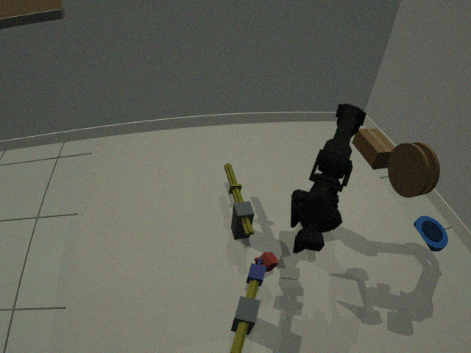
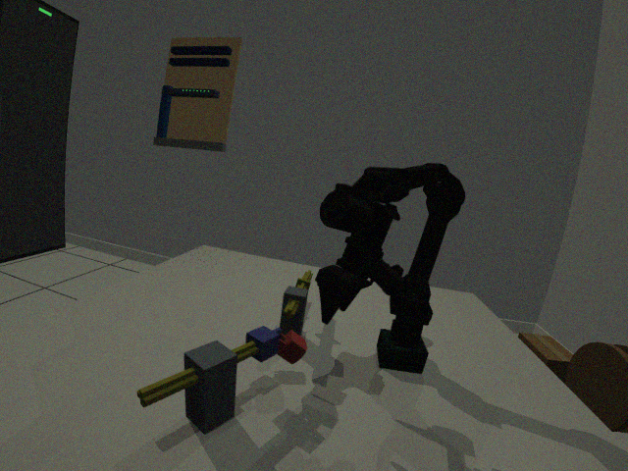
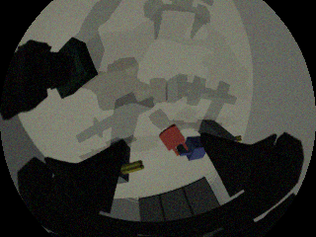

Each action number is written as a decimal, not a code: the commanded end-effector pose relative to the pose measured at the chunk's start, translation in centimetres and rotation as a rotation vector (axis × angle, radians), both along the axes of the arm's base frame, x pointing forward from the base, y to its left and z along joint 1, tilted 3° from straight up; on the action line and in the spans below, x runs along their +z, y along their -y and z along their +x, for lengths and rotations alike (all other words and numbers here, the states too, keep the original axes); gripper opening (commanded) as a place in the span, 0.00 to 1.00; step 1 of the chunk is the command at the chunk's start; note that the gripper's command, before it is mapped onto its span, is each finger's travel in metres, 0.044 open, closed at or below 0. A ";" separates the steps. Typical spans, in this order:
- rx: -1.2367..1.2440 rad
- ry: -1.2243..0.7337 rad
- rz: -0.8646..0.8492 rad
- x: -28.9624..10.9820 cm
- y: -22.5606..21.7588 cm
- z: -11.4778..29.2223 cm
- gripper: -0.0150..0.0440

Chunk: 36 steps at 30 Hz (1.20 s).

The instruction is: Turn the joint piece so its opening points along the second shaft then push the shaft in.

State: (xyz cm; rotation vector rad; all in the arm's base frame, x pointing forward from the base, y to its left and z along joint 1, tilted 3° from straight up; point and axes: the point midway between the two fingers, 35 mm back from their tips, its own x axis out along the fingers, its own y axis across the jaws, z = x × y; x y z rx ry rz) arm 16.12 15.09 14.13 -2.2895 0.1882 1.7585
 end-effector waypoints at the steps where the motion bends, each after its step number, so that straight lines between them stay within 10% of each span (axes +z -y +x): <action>1: 0.102 0.019 -0.029 -0.1 0.1 0.0 1.00; 36: 0.527 0.074 -0.146 -6.4 0.0 0.5 1.00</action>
